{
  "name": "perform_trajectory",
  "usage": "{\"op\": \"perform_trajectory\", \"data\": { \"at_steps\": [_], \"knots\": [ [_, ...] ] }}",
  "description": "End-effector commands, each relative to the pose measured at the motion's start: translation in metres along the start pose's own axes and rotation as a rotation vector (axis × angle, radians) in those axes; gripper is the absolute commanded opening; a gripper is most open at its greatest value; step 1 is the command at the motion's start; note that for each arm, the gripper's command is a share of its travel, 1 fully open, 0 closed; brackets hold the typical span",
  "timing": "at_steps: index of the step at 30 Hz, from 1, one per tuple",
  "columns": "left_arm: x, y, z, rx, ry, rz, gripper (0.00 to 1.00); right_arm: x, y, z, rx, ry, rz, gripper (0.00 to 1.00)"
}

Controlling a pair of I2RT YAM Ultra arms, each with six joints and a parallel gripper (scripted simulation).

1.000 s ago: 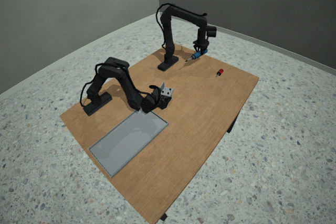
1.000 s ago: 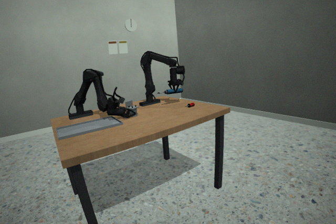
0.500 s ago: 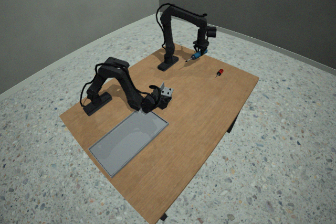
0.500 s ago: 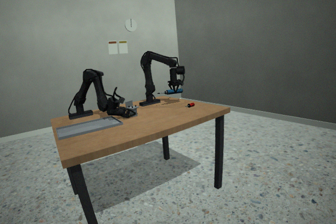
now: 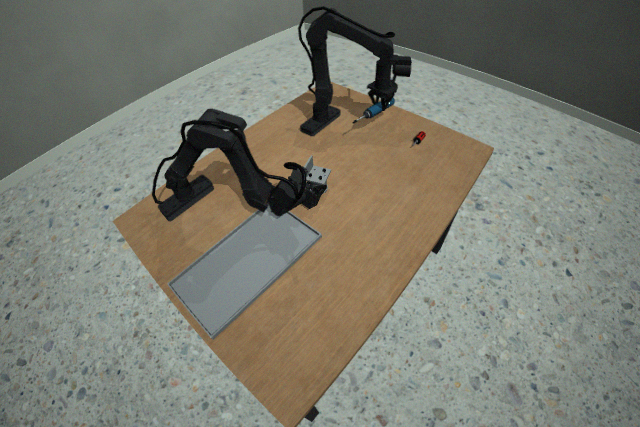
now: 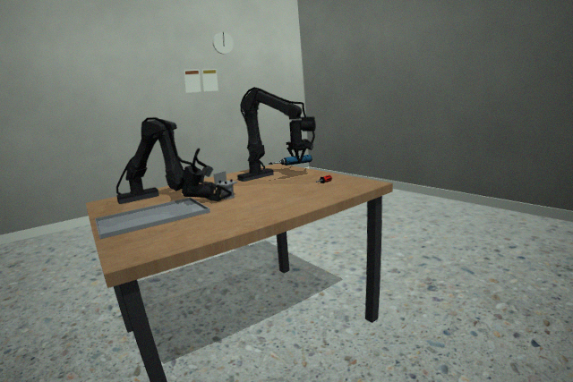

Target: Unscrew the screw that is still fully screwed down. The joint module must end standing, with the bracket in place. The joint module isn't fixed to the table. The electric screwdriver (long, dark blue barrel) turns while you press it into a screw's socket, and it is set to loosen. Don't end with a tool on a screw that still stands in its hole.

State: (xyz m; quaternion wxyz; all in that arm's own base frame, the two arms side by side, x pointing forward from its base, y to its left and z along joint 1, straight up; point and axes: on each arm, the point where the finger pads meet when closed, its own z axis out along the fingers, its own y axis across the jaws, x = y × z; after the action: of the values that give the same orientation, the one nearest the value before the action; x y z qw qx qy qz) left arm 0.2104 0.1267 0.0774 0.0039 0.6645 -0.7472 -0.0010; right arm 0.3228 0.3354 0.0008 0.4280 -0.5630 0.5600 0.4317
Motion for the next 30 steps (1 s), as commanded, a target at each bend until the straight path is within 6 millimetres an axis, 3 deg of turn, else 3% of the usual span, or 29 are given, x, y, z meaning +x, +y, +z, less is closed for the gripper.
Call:
{"op": "perform_trajectory", "data": {
  "at_steps": [1,5,9,12,14,16,26,28,30],
  "knots": [
    [0.003,-0.002,0.010,-0.004,0.007,0.004,0.42,-0.014,-0.004,-0.005,0.005,-0.021,-0.021,0.59],
    [-0.001,-0.007,0.011,0.020,-0.011,0.004,0.42,-0.014,-0.004,-0.005,0.005,-0.021,-0.021,0.59],
    [0.003,-0.002,0.027,-0.004,0.007,0.004,0.42,-0.014,-0.004,-0.005,0.005,-0.021,-0.021,0.59],
    [-0.007,-0.015,0.007,0.059,-0.040,0.004,0.42,-0.014,-0.004,-0.005,0.005,-0.021,-0.021,0.59],
    [-0.007,-0.015,0.007,0.059,-0.040,0.004,0.42,-0.014,-0.004,-0.005,0.005,-0.021,-0.021,0.59],
    [0.003,-0.002,0.029,0.001,0.003,0.004,0.42,-0.014,-0.004,-0.005,0.005,-0.021,-0.021,0.59],
    [0.002,-0.002,0.051,-0.002,0.005,0.004,0.42,-0.014,-0.004,-0.005,0.005,-0.021,-0.021,0.59],
    [-0.007,-0.015,0.036,0.049,-0.033,0.004,0.42,-0.014,-0.004,-0.005,0.005,-0.021,-0.021,0.59],
    [-0.007,-0.015,0.034,0.055,-0.038,0.004,0.42,-0.014,-0.004,-0.005,0.005,-0.021,-0.021,0.59]
  ]
}}
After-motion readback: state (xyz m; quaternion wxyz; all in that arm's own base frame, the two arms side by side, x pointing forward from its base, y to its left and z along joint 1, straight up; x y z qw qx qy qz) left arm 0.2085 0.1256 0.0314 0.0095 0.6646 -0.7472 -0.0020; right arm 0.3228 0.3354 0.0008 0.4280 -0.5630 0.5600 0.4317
